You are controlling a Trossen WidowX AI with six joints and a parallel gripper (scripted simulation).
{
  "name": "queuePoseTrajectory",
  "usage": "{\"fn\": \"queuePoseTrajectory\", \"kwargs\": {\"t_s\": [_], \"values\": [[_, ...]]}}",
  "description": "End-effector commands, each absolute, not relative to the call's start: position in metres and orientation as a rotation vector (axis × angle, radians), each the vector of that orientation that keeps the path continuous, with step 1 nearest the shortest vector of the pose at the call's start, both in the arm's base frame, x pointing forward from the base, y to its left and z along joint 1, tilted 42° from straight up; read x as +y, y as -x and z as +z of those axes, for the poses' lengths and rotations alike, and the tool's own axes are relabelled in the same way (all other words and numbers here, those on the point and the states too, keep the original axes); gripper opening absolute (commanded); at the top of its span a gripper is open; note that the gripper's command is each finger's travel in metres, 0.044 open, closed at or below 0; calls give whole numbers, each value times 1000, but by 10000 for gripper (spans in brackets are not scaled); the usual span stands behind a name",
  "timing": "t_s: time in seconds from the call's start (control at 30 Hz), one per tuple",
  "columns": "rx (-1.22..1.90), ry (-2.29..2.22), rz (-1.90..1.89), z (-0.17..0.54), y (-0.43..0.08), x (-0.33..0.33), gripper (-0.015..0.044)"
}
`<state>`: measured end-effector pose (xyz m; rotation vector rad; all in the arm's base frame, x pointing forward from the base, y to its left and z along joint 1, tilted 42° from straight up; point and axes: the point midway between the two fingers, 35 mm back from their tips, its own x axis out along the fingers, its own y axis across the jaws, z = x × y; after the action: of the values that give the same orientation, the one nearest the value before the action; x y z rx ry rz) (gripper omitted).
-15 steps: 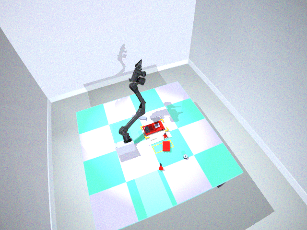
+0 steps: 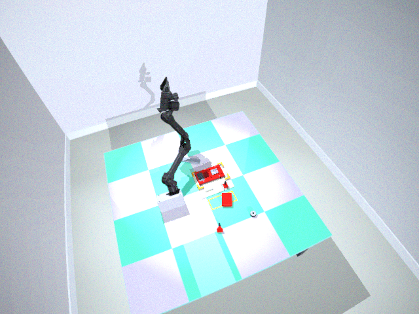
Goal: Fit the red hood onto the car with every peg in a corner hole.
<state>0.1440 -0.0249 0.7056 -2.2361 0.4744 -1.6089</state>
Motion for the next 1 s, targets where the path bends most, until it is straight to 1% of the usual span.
{"fn": "queuePoseTrajectory", "kwargs": {"t_s": [0.0, 0.2, 0.47, 0.6, 0.8, 0.97], "values": [[447, 2129, -1667, 712, -101, -37, 440], [410, 1938, -1714, 713, -37, -72, 440], [383, 1708, -1700, 700, 21, -133, 440], [330, 1654, -1658, 692, 23, -149, 440], [350, 1542, -1619, 675, 40, -190, 440], [257, 1488, -1571, 670, 34, -204, 440]]}}
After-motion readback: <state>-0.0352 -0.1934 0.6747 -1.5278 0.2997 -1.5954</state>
